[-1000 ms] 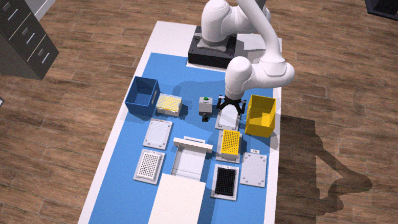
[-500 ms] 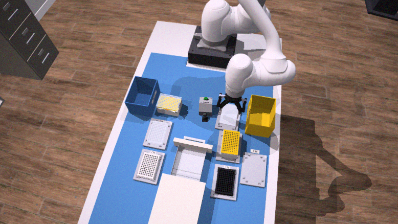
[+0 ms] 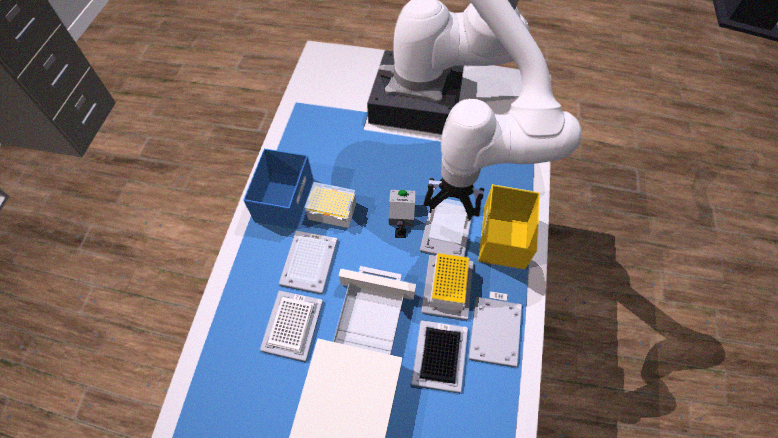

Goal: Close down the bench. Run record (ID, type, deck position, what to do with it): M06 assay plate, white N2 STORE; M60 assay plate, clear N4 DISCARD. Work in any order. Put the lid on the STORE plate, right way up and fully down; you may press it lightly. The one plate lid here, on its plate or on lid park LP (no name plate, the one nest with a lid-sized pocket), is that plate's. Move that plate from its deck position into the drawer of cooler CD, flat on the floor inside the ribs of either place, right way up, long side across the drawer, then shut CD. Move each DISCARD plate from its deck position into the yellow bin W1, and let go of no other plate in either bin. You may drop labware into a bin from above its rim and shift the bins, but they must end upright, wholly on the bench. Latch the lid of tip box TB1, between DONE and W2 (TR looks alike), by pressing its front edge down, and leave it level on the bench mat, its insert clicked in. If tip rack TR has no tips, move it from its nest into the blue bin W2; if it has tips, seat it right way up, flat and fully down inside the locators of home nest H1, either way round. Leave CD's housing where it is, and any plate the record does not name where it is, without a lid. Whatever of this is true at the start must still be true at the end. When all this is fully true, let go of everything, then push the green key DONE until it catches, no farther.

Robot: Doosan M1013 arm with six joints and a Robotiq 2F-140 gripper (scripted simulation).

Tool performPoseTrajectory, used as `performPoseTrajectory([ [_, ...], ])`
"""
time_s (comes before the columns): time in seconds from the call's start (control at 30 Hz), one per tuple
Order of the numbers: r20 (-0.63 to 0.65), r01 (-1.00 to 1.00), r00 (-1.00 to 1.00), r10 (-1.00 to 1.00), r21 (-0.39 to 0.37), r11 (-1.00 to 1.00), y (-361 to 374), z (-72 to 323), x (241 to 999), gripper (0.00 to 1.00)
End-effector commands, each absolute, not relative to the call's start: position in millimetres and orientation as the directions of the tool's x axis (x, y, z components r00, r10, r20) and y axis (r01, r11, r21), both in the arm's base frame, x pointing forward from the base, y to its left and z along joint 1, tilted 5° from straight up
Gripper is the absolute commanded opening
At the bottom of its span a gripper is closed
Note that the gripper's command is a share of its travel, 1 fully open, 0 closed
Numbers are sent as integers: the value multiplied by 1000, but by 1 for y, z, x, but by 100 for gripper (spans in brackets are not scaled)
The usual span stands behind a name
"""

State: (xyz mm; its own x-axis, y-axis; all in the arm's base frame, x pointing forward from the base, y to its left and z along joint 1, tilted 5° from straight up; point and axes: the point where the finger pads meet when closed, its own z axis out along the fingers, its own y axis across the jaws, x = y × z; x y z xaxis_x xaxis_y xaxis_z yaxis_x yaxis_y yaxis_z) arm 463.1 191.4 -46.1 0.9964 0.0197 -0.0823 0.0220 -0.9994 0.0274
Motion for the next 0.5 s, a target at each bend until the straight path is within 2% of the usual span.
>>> performPoseTrajectory([
  [0.0,-82,22,996,20,27,-999,192,-41,464,0],
  [0.47,-82,22,996,20,27,-999,192,-25,465,0],
])
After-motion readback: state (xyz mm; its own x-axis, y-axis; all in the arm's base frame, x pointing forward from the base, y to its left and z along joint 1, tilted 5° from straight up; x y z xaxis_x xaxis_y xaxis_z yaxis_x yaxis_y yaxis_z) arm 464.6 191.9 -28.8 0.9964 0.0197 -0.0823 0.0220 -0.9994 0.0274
